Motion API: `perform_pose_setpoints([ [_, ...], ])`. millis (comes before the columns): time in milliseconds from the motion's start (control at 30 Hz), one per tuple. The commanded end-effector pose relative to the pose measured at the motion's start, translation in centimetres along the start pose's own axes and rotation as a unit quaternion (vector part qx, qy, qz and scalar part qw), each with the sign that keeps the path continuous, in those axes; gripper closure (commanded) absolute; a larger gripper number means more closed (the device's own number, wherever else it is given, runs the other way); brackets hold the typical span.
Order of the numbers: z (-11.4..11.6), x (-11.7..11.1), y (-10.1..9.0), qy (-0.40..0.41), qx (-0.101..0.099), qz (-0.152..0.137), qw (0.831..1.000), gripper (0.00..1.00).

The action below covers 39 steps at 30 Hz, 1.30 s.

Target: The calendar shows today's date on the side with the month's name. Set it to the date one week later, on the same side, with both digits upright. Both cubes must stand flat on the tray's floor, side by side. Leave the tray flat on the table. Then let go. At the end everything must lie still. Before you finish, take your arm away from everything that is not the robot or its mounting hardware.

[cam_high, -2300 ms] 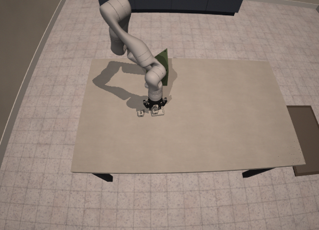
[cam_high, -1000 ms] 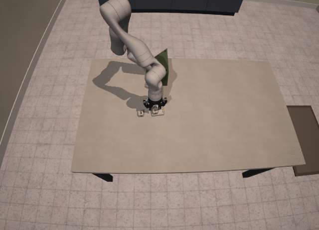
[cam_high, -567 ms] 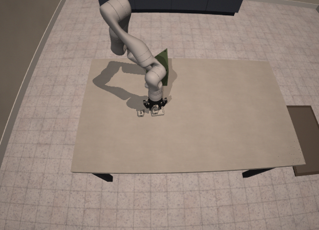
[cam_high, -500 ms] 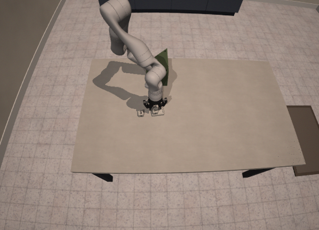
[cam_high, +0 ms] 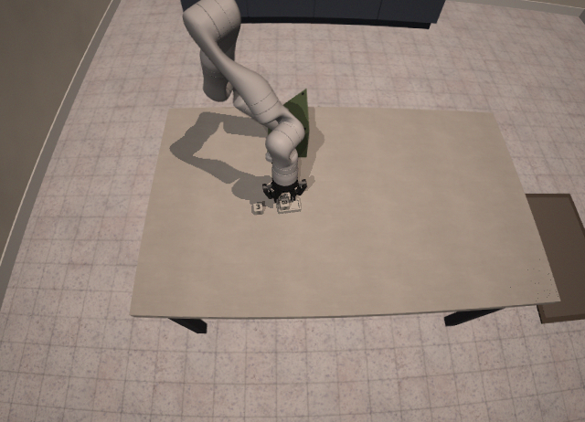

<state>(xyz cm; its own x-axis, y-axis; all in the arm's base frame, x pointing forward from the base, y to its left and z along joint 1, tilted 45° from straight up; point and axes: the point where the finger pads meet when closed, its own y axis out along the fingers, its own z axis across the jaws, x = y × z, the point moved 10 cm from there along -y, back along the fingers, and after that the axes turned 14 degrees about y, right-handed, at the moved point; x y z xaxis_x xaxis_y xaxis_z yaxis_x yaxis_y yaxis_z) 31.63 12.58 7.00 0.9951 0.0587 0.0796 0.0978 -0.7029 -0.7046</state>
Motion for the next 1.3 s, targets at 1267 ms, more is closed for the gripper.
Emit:
perform_pose_setpoints([
  [1267,0.0,0.1,2.1,0.004,0.001,0.0,1.0,0.54],
])
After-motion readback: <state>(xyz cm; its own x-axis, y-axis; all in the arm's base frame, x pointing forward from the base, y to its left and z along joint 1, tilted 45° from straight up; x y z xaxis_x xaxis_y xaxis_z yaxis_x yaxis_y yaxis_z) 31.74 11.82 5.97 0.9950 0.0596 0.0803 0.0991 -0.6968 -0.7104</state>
